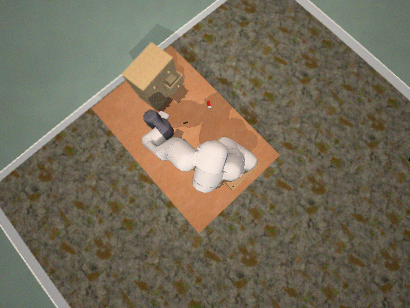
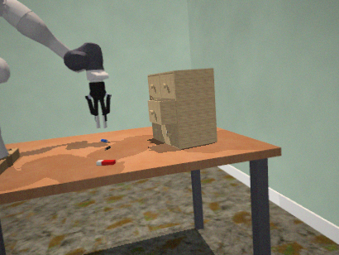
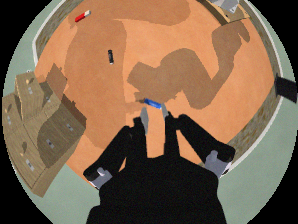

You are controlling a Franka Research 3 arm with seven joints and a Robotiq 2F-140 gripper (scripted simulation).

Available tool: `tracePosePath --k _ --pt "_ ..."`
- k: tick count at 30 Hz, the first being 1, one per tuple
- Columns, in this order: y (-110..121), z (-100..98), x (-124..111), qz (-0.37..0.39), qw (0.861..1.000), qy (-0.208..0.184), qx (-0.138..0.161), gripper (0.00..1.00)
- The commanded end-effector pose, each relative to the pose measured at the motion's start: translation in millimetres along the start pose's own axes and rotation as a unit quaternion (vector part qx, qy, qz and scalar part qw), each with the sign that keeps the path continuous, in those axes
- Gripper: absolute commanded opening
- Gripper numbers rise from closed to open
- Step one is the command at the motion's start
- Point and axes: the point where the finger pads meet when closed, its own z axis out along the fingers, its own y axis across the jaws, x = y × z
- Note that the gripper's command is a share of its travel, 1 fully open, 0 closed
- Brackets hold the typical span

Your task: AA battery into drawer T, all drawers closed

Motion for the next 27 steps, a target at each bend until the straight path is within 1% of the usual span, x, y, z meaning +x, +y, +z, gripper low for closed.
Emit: tracePosePath --k 1,18,19,27 --pt "-2.1 0.3 1.3 -0.033 0.999 0.0 0.003 0.2" --pt "-2.1 0.3 1.3 -0.033 0.999 0.0 0.003 0.2" --pt "-2.0 0.3 1.1 -0.095 0.995 0.0 0.003 0.2" --pt "-2.0 0.3 1.1 -0.095 0.995 0.0 0.003 0.2"
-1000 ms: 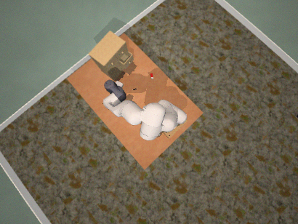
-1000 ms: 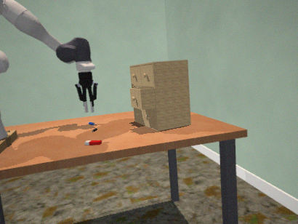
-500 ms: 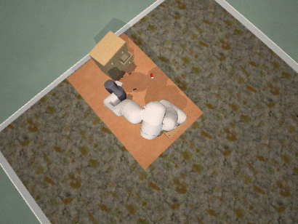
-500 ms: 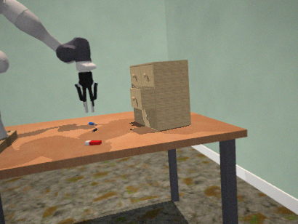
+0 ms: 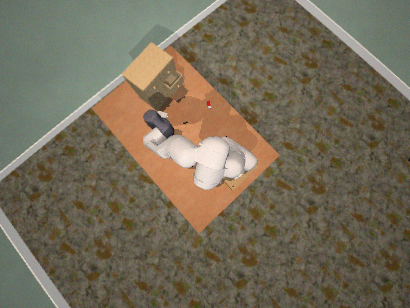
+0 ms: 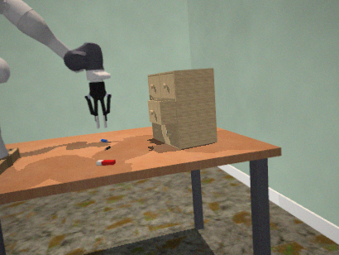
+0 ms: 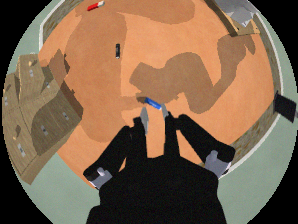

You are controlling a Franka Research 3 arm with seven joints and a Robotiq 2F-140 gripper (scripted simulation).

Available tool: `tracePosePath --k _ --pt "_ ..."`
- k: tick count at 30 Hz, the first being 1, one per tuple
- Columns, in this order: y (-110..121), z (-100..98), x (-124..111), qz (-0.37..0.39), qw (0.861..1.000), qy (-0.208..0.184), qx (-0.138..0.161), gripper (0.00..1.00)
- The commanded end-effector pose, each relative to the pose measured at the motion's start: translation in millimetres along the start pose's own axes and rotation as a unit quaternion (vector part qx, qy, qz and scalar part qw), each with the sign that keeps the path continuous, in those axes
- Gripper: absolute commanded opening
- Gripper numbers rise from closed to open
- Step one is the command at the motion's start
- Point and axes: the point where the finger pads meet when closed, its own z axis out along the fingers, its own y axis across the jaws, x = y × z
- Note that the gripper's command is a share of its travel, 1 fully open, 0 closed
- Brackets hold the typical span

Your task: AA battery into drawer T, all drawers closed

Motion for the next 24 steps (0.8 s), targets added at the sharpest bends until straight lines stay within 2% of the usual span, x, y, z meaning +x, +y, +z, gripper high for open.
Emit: tracePosePath --k 1,12,13,24 --pt "-1.5 0.3 1.2 -0.024 1.0 0.001 0.003 0.2" --pt "-1.5 0.3 1.2 -0.024 1.0 0.001 0.003 0.2" --pt "-1.5 0.3 1.0 -0.082 0.997 0.001 0.003 0.2" --pt "-1.5 0.3 1.0 -0.082 0.997 0.001 0.003 0.2"
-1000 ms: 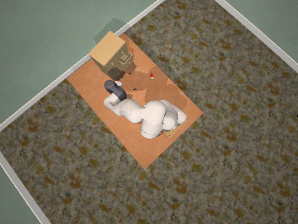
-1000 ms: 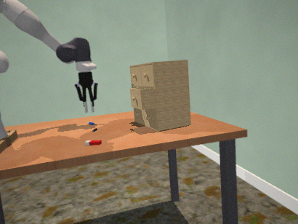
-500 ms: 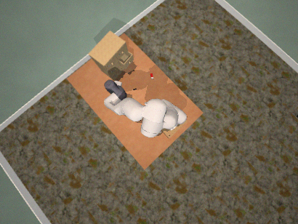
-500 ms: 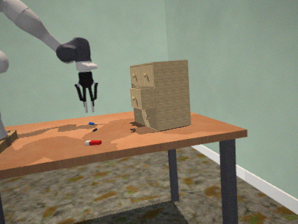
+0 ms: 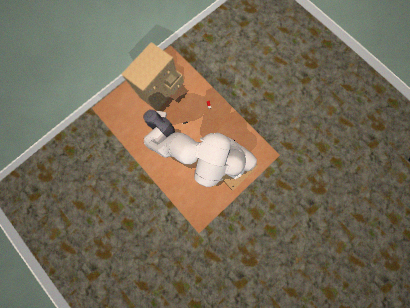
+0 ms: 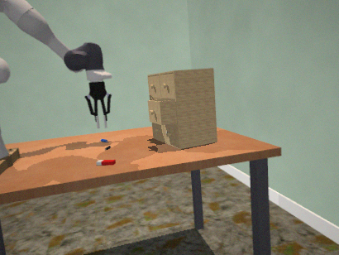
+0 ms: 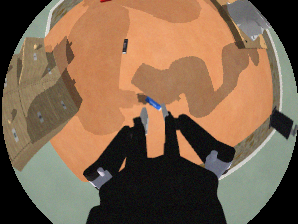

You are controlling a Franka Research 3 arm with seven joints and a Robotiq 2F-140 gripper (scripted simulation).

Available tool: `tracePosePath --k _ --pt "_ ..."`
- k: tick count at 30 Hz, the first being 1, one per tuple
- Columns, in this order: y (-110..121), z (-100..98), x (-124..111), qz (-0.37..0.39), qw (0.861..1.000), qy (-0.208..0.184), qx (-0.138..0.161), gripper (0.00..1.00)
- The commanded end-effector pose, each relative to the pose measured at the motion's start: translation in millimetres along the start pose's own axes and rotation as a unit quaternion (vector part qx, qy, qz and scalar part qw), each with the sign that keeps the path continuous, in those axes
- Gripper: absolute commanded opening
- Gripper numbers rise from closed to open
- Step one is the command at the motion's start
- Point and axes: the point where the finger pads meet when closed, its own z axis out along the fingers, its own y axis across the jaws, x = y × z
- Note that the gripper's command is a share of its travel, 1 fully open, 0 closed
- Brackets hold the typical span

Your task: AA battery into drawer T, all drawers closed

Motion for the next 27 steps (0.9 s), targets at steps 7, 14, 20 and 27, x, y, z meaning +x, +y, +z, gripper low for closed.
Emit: tracePosePath --k 7,14,20,27 --pt "-0.8 0.4 1.0 -0.017 1.0 0.001 0.002 0.2" --pt "-0.8 0.4 0.8 -0.07 0.998 0.001 0.002 0.2" --pt "-0.8 0.4 0.8 -0.07 0.998 0.001 0.002 0.2" --pt "-0.8 0.4 0.8 -0.07 0.998 0.001 0.002 0.2"
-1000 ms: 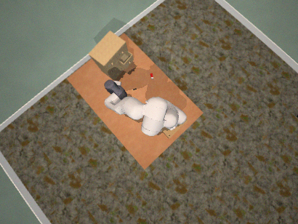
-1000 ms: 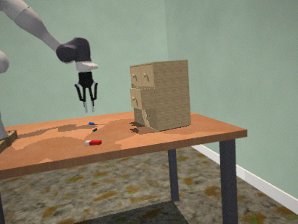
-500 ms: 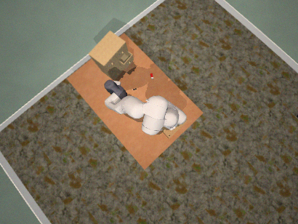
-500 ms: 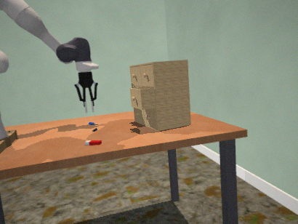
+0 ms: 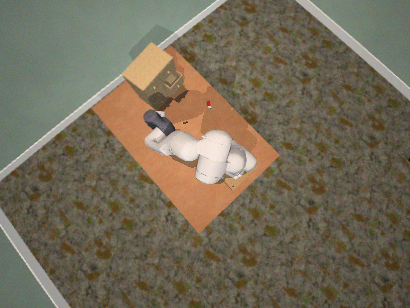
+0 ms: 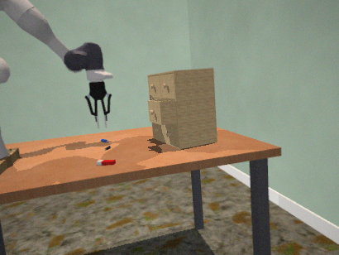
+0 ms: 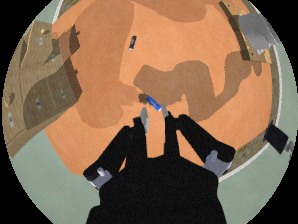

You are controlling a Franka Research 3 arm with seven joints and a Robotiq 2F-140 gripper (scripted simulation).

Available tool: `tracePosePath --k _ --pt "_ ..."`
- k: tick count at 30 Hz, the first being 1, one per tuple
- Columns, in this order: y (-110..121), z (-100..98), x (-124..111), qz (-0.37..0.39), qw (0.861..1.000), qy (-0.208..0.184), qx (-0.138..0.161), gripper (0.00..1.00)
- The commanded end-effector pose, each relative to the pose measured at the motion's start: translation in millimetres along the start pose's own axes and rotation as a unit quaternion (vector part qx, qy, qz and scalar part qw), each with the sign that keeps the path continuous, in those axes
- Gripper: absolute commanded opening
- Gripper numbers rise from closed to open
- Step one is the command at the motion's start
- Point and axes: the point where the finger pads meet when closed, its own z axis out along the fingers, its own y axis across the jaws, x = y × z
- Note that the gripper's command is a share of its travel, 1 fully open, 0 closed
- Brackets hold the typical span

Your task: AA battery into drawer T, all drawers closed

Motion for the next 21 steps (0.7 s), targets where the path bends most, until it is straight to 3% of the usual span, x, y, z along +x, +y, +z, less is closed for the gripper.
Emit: tracePosePath --k 1,2,3,10,11,19,21 --pt "-0.2 0.4 0.9 -0.009 1.0 0.001 0.001 0.2" --pt "-0.2 0.4 0.9 -0.009 1.0 0.001 0.001 0.2" --pt "-0.3 0.4 0.6 -0.059 0.998 0.0 0.001 0.2" --pt "-0.3 0.4 0.6 -0.059 0.998 0.0 0.001 0.2" --pt "-0.4 0.3 0.3 -0.104 0.995 0.0 0.001 0.2" --pt "-0.4 0.3 0.3 -0.104 0.995 0.0 0.001 0.2" --pt "-0.4 0.2 0.0 -0.144 0.99 0.0 0.001 0.2"
